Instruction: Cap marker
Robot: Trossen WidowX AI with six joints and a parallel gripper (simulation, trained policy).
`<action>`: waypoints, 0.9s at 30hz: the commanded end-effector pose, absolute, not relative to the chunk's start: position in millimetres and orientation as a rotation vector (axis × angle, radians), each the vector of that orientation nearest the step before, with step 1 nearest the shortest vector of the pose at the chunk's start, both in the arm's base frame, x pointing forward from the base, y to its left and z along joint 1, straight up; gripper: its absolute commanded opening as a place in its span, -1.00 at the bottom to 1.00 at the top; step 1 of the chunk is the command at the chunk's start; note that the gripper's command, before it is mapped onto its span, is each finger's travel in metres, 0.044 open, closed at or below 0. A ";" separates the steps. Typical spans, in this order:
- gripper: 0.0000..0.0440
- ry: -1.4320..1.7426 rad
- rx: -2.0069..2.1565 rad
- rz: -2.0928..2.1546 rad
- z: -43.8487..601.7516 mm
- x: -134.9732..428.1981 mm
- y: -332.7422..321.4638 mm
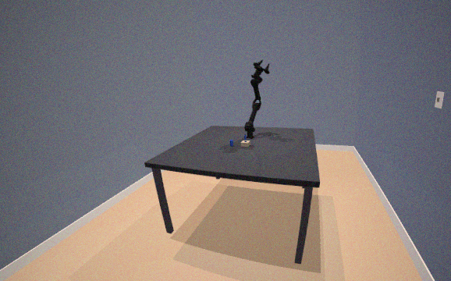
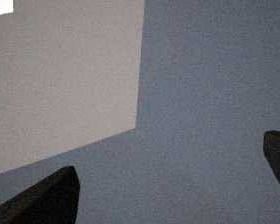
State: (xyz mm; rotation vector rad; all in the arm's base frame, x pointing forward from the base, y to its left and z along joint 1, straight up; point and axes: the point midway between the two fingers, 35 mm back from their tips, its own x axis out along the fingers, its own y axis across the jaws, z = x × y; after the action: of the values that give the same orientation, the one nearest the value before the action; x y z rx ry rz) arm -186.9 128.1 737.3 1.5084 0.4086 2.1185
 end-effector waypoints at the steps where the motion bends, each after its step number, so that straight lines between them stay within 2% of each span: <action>1: 0.70 0.407 1.521 2.113 738.1 -185.2 127.4; 7: 0.03 0.406 1.604 2.074 742.5 -176.6 123.3; 9: -0.07 0.407 1.633 2.058 743.7 -173.2 122.0; 27: 0.19 0.420 1.868 1.887 746.8 -142.8 111.6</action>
State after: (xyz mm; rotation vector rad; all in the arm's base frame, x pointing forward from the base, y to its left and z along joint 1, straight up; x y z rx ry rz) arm -145.6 112.3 748.7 1.8344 0.4168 1.9214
